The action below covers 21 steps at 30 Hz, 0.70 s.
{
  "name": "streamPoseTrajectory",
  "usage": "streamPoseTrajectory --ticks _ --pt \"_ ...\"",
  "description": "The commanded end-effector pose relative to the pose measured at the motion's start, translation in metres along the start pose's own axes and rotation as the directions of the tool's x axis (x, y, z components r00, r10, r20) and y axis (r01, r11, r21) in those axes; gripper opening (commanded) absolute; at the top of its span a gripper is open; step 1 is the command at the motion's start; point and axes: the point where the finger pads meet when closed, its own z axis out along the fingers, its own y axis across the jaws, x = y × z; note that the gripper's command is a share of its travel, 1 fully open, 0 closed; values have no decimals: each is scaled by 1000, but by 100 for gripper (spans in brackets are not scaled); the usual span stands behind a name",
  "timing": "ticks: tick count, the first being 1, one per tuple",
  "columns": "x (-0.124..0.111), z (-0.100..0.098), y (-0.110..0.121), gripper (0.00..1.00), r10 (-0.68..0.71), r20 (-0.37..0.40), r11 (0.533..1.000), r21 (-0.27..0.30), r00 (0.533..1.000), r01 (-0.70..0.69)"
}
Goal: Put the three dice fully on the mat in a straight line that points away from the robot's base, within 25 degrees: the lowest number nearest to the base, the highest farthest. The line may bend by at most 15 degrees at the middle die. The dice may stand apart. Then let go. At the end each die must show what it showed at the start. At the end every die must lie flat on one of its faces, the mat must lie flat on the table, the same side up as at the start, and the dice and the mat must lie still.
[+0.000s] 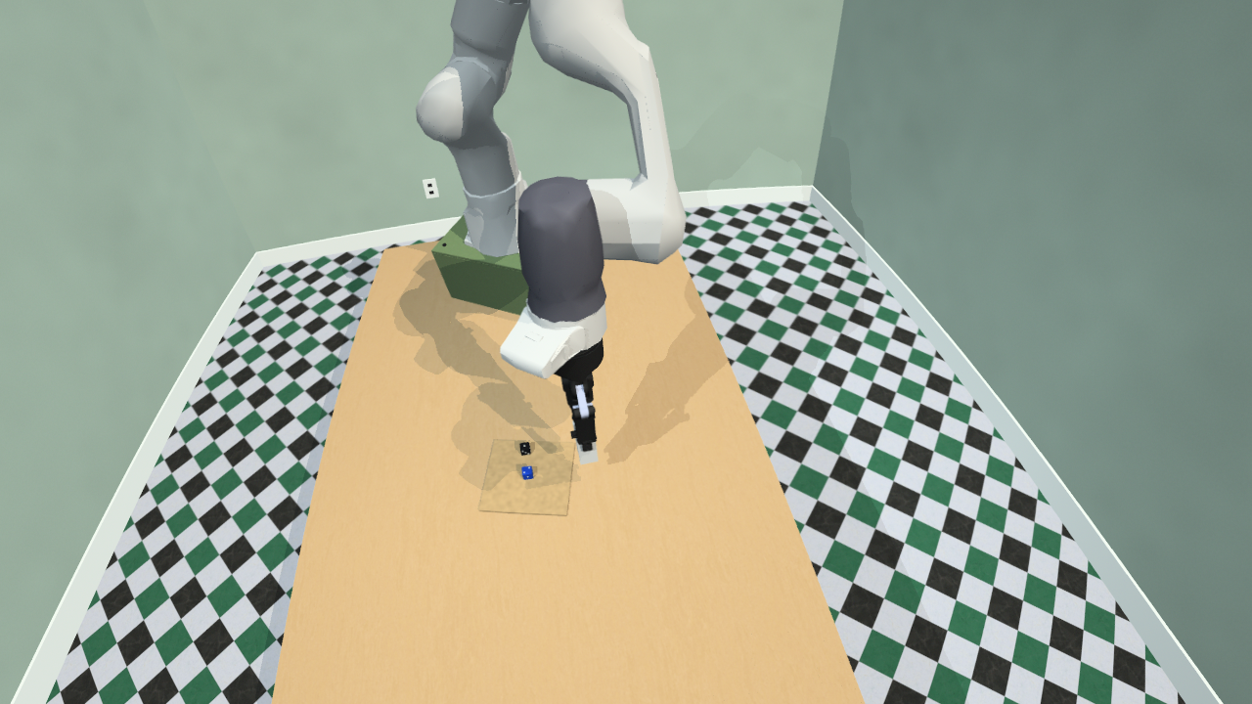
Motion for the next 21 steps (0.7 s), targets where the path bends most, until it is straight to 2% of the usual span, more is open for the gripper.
streamPoseTrajectory --ticks 1,7,16,18,19,21 --pt "-2 -21 7 7 42 -13 999 -25 999 -42" --pt "-2 -29 6 7 42 -13 999 -25 999 -42" --pt "-2 -30 6 7 42 -13 999 -25 999 -42" --pt "6 -30 4 7 42 -13 999 -25 999 -42" --pt "19 -30 0 7 42 -13 999 -26 999 -43" --pt "19 -30 0 7 42 -13 999 -26 999 -43"
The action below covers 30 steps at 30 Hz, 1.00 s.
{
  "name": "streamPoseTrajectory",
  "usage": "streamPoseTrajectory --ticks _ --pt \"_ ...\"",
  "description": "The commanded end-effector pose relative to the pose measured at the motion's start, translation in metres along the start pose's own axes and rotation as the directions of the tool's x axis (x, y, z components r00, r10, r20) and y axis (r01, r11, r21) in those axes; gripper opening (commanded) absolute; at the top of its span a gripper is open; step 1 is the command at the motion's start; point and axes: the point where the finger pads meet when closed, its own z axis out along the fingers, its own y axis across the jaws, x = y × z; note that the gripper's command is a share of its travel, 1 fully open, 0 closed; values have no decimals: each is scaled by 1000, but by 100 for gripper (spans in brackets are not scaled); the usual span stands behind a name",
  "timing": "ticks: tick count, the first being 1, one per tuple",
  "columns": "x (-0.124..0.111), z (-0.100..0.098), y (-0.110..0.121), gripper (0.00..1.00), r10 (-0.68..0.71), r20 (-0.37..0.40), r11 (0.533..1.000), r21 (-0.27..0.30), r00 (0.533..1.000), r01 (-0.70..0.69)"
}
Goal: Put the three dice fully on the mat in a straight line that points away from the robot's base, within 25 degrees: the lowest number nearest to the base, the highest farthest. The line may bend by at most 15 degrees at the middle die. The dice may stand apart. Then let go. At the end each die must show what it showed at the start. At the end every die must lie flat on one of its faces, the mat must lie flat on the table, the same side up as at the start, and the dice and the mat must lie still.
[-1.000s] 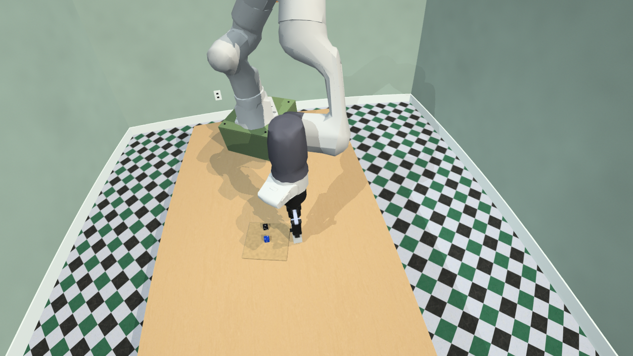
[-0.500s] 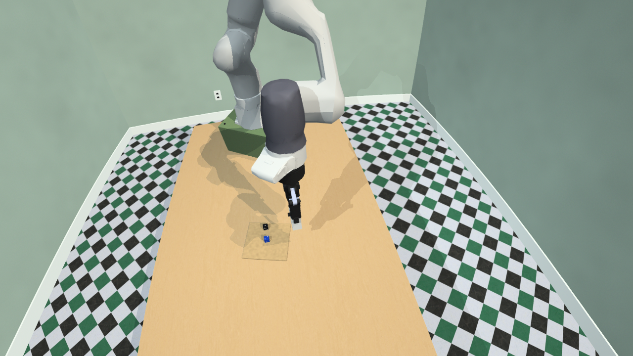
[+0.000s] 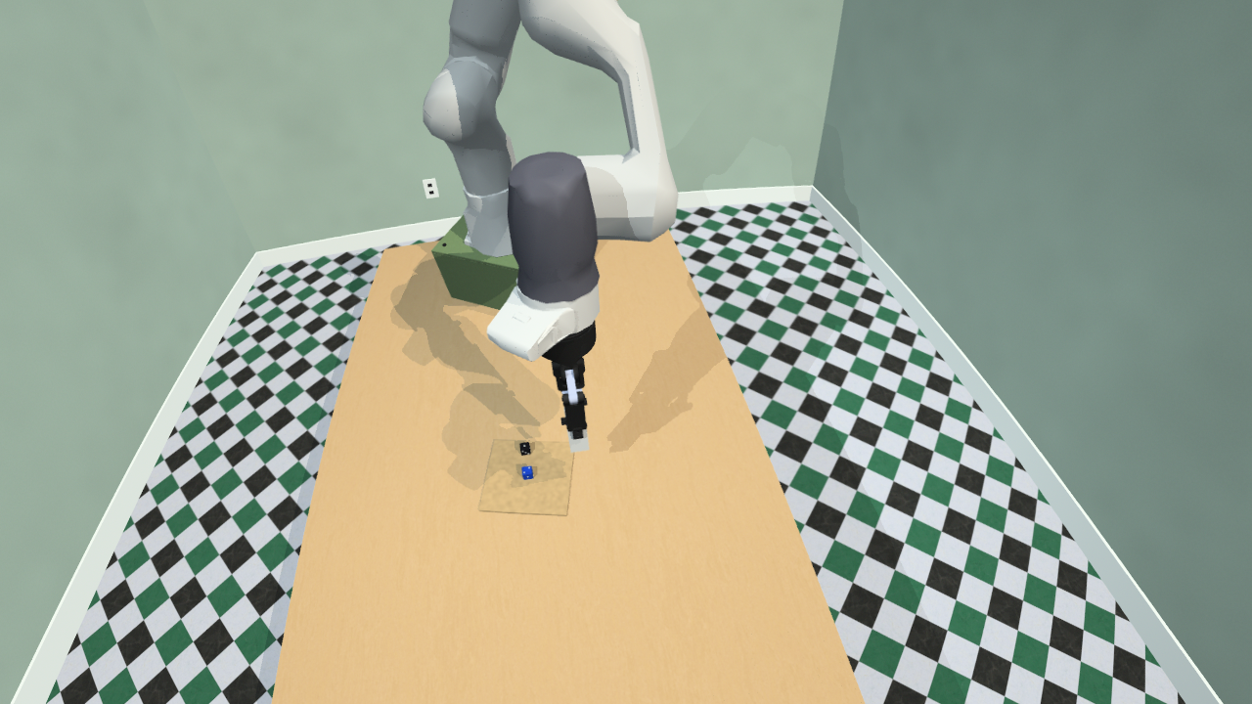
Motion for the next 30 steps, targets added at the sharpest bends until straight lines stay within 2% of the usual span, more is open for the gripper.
streamPoseTrajectory --ticks 1,3,4,6,22,30 --pt "28 -1 -8 7 4 0 1000 -6 1000 -4" --pt "68 -3 -19 7 5 0 1000 -6 1000 -5" --pt "68 -3 -19 7 5 0 1000 -6 1000 -5" --pt "89 -4 -23 7 5 0 1000 -6 1000 -5" --pt "90 -3 -23 7 5 0 1000 -6 1000 -5" --pt "90 14 -23 7 5 0 1000 -5 1000 -5"
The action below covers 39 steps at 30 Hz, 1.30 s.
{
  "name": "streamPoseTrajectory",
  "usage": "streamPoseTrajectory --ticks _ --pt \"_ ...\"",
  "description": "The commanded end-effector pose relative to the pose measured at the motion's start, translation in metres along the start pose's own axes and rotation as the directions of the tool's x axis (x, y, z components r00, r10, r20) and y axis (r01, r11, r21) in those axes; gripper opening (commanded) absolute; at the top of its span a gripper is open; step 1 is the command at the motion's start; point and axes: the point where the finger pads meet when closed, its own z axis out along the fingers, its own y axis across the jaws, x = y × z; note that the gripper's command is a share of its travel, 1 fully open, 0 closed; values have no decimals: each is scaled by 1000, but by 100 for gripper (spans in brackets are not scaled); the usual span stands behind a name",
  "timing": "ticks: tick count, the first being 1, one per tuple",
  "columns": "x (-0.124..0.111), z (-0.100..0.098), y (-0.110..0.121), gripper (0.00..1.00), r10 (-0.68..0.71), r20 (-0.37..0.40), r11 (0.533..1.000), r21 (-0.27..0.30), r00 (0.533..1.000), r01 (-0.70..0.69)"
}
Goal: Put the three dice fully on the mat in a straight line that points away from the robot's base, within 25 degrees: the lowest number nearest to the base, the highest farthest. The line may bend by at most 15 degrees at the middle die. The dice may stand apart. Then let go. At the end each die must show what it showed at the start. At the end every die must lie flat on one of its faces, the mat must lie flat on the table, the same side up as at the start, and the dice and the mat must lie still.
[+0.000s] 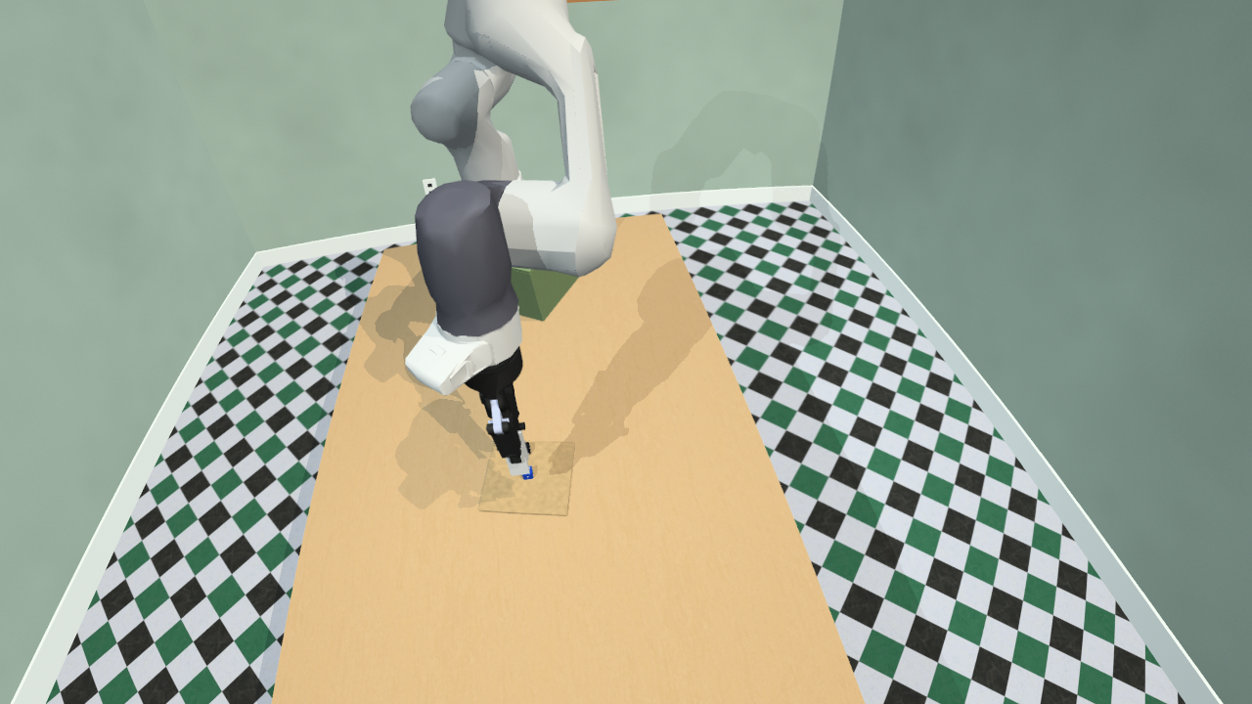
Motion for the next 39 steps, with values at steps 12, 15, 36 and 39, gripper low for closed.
streamPoseTrajectory --ticks 12,15,36,39 --pt "1 53 -3 7 -16 -1 1000 6 1000 16" --pt "1 66 -3 7 -16 -1 1000 6 1000 16" --pt "1 86 -3 7 -16 -1 1000 6 1000 16" --pt "1 86 -3 7 -16 -1 1000 6 1000 16"
